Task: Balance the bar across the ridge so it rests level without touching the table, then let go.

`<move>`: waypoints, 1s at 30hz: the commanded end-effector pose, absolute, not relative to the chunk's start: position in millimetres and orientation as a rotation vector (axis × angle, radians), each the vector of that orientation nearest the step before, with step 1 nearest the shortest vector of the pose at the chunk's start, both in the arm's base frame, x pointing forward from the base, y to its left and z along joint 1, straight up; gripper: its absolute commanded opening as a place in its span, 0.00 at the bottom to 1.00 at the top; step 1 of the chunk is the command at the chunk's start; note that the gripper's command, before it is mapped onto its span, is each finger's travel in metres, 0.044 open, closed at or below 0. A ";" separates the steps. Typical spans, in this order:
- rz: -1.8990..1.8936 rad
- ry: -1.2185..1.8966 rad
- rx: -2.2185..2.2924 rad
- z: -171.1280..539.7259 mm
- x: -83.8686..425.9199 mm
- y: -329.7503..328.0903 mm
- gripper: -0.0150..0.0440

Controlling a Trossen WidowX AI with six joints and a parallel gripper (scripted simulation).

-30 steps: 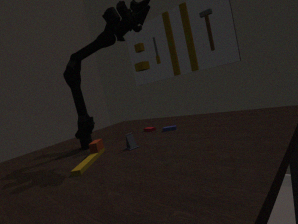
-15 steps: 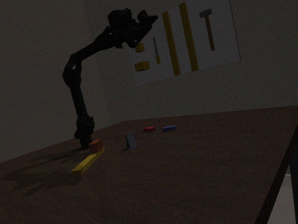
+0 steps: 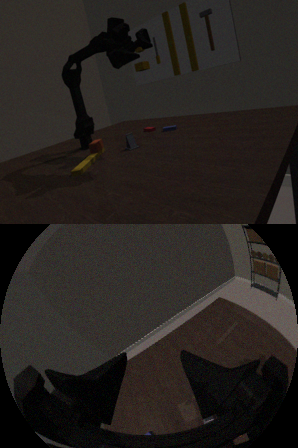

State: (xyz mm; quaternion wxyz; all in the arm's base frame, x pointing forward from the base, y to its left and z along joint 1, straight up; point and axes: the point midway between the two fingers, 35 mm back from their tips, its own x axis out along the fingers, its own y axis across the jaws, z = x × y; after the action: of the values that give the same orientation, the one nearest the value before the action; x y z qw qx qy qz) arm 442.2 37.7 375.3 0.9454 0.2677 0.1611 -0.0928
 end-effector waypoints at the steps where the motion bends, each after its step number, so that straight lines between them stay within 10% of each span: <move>1: -0.254 0.434 0.516 343.7 437.4 13.1 0.79; 30: -0.624 1.117 0.561 191.4 317.3 -114.3 0.79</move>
State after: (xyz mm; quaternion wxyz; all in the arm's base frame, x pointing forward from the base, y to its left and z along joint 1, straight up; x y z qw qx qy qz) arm 337.0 -106.9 208.2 0.7971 0.2476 0.4760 -0.2771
